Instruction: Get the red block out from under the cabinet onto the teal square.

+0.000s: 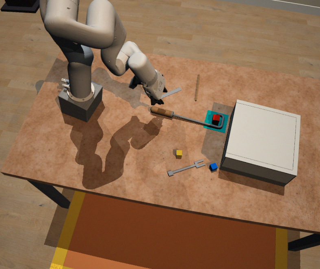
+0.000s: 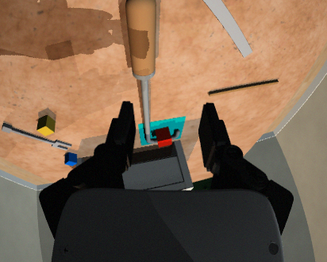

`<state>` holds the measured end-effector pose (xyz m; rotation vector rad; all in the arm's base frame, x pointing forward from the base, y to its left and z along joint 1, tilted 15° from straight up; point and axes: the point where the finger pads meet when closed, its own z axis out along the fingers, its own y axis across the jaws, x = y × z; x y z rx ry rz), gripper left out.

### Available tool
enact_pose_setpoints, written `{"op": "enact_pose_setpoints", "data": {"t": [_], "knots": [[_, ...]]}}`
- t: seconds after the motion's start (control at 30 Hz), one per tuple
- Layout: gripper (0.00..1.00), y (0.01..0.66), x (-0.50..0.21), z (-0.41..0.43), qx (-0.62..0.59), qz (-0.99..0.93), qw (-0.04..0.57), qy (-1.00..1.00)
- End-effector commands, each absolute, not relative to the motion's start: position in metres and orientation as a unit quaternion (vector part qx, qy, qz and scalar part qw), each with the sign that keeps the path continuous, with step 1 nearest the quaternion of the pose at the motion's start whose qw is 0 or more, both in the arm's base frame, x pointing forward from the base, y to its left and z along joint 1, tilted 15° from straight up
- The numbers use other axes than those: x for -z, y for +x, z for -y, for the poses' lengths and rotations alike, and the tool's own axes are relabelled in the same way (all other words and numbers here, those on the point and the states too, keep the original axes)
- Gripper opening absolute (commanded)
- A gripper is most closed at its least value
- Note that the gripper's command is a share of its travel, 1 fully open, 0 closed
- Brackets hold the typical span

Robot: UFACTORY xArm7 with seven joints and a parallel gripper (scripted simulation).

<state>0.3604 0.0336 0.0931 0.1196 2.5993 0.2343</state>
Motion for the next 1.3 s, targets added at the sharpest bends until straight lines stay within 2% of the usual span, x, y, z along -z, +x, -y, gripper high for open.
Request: {"op": "enact_pose_setpoints", "data": {"t": [0.0, 0.5, 0.93, 1.1, 1.27], "knots": [[0.58, 0.352, -0.116, -0.036, -0.002, -0.986, 0.155, 0.055], [0.58, 0.347, -0.133, -0.037, -0.017, -0.980, 0.190, 0.053], [0.58, 0.347, -0.134, -0.037, -0.002, -0.985, 0.164, 0.054], [0.58, 0.347, -0.134, -0.037, 0.021, -0.990, 0.125, 0.058], [0.58, 0.347, -0.134, -0.037, 0.021, -0.990, 0.125, 0.058]]}}
